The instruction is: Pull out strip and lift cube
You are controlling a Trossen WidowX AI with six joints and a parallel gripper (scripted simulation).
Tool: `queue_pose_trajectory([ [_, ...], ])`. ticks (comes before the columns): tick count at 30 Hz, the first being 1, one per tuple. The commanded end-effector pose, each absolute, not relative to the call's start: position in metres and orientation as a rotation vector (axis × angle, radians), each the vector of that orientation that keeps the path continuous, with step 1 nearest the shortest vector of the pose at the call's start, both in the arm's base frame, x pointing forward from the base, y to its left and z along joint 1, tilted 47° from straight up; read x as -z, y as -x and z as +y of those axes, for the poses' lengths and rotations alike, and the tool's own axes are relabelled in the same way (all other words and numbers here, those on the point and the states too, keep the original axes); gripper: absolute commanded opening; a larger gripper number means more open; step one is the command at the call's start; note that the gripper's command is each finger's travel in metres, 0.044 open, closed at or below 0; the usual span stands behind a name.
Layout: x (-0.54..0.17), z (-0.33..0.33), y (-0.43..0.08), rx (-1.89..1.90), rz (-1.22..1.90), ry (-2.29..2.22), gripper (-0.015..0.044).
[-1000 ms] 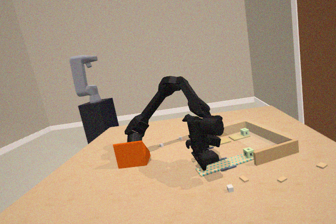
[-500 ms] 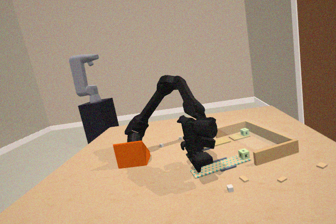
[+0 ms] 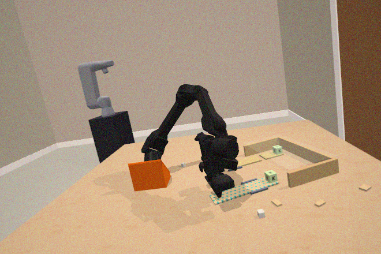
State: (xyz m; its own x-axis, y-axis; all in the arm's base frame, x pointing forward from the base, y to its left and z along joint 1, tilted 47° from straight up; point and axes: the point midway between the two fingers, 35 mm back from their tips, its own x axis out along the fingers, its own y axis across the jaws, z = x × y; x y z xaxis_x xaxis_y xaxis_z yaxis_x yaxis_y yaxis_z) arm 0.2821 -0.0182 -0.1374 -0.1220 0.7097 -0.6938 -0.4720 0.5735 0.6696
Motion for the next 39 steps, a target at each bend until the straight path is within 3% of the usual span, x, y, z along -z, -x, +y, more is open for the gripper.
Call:
queue_pose_trajectory([
  [1, 0.142, -0.016, -0.268, -1.036, 1.385, -0.228, 0.0],
  [24, 0.112, -0.055, -0.277, -1.034, 1.386, -0.226, 0.0],
  [39, 0.089, -0.034, -0.335, -1.034, 1.385, -0.229, 0.0394],
])
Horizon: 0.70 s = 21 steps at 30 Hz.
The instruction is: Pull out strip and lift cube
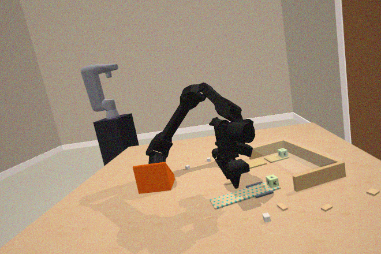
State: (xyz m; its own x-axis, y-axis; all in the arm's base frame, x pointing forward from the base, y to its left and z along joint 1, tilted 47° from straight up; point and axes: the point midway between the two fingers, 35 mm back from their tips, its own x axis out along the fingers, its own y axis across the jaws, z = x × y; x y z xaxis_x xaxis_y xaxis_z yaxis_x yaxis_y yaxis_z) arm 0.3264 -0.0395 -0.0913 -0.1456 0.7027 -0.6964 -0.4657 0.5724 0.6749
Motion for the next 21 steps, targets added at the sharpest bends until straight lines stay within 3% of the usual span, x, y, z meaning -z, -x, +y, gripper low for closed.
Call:
queue_pose_trajectory([
  [1, 0.087, -0.033, -0.339, -1.034, 1.385, -0.229, 0.042],
  [2, 0.085, -0.031, -0.343, -1.034, 1.384, -0.229, 0.044],
  [21, 0.052, -0.003, -0.417, -1.036, 1.381, -0.229, 0.044],
])
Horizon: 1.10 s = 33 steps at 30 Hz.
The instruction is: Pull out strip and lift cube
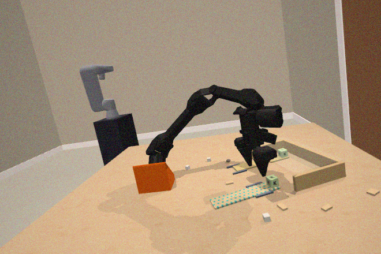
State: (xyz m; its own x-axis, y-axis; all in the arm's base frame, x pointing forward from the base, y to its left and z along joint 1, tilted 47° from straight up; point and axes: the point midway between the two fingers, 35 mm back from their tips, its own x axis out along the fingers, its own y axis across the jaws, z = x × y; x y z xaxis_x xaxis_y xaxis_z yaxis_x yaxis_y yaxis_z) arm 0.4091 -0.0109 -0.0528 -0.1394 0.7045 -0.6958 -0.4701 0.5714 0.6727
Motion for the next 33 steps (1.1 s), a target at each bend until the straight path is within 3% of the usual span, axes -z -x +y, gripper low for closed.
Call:
queue_pose_trajectory([
  [1, 0.051, -0.001, -0.421, -1.036, 1.381, -0.229, 0.044],
  [11, 0.043, 0.021, -0.452, -1.037, 1.379, -0.23, 0.044],
  [19, 0.05, 0.028, -0.451, -1.037, 1.378, -0.23, 0.025],
  [33, 0.066, 0.045, -0.448, -1.037, 1.378, -0.23, 0.025],
])
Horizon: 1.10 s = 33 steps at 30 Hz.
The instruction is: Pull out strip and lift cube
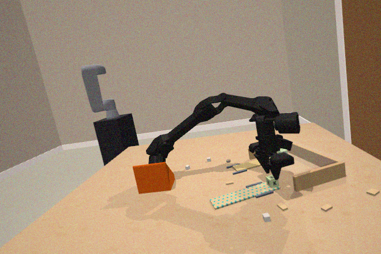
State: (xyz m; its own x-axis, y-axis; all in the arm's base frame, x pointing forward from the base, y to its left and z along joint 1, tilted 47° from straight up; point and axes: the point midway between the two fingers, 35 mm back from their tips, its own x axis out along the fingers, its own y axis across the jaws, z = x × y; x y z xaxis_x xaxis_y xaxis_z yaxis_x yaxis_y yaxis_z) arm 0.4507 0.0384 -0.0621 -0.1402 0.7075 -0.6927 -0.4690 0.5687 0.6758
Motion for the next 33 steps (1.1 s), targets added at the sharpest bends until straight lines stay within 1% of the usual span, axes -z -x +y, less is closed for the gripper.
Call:
queue_pose_trajectory([
  [1, 0.067, 0.046, -0.448, -1.037, 1.378, -0.23, 0.025],
  [18, 0.081, 0.061, -0.445, -1.039, 1.377, -0.232, 0.025],
  [21, 0.081, 0.058, -0.446, -1.036, 1.376, -0.228, 0.0171],
  [30, 0.081, 0.058, -0.446, -1.036, 1.376, -0.228, 0.0111],
  [33, 0.08, 0.057, -0.445, -1.036, 1.376, -0.228, 0.0033],
])
